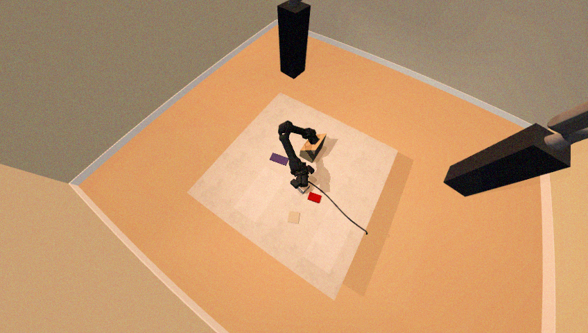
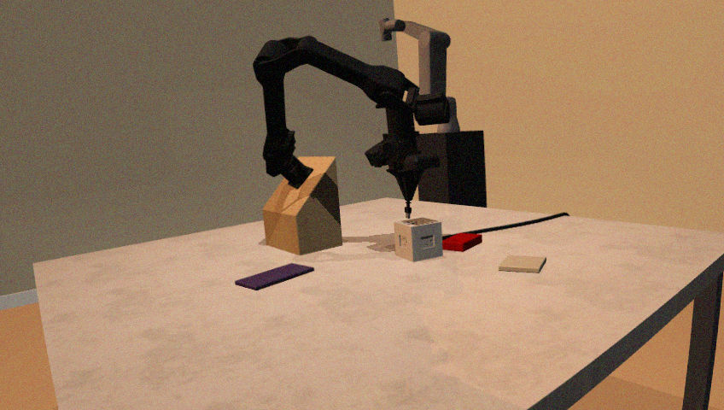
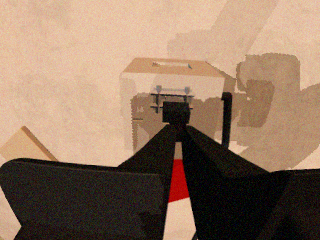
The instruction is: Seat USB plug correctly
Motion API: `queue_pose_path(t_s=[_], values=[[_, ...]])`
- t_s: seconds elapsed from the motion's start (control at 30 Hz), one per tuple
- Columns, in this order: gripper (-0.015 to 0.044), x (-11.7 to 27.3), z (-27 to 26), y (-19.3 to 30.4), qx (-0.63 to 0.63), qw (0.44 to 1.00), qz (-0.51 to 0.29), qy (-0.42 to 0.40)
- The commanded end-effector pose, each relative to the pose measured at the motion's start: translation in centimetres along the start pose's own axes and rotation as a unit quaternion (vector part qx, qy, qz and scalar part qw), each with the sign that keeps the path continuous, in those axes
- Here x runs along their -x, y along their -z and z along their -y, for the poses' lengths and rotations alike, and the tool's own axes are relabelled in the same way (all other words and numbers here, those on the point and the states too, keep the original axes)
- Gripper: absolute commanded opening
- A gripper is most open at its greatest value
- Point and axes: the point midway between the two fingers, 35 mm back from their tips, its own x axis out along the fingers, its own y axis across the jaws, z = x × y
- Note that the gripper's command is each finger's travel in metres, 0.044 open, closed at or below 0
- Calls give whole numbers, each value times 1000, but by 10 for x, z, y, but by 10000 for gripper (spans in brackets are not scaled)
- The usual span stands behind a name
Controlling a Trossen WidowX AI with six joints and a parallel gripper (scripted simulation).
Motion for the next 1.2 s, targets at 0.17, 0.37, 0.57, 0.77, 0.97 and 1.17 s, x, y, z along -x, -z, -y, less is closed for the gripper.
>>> queue_pose_path(t_s=[0.17, 0.37, 0.57, 0.77, 0.97, 1.17], values=[[0, 0, 0, 1, 1, 1000, -5, 0], [0, -1, 0, 1, 1, 1000, -7, 0], [0, -2, 0, 1, 2, 1000, -9, 0], [0, -3, 0, 2, 2, 1000, -11, 0], [0, -3, 0, 2, 2, 1000, -13, 0], [0, -4, 0, 2, 3, 1000, -15, 0]])
